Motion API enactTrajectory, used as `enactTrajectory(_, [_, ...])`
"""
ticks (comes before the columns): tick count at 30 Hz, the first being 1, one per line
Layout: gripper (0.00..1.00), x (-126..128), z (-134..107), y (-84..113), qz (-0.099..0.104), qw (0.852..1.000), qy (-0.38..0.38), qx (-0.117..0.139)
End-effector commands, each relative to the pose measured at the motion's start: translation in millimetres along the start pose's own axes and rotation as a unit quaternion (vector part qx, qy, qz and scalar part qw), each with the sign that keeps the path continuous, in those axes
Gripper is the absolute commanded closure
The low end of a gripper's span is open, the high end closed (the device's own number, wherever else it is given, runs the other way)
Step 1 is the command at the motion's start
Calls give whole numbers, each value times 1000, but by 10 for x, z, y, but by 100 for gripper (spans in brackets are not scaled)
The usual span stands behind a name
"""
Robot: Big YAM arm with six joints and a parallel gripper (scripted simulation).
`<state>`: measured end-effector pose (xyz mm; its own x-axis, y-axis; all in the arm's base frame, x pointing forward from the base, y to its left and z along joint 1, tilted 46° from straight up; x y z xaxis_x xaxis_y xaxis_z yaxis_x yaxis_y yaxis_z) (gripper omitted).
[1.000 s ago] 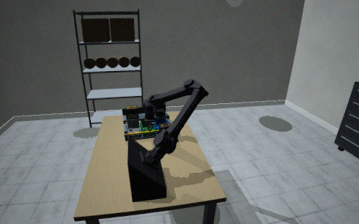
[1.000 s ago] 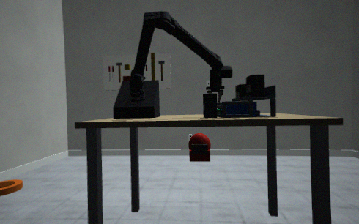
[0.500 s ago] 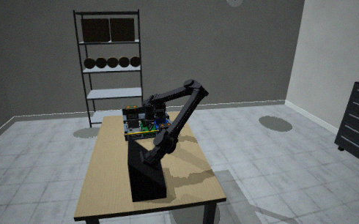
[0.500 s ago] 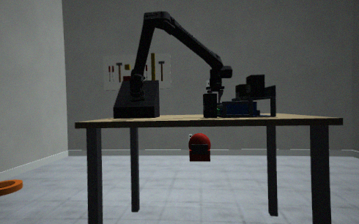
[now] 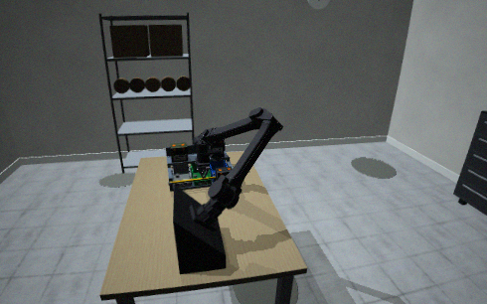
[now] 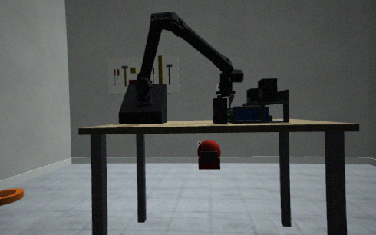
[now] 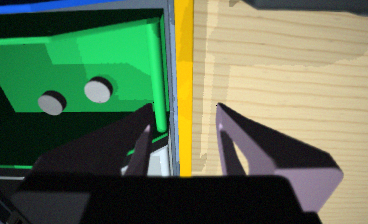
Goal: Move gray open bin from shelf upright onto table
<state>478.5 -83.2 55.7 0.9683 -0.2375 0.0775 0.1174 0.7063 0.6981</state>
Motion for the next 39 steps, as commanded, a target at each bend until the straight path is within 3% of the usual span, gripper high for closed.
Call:
enactTrajectory(1, [57, 5, -20, -101, -5, 1000, 4, -2])
enactTrajectory(39, [57, 2, -32, -234, -4, 1000, 6, -2])
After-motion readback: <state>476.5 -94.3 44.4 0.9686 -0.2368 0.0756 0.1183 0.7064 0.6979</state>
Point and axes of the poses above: the point where the finger pads meet when closed, its own y axis back along the fingers, its own x axis across the jaws, z = x × y, the point moved 10 cm from there along y, back along the fingers, and after that the axes turned 10 degrees about -y, right-handed, at the moved point
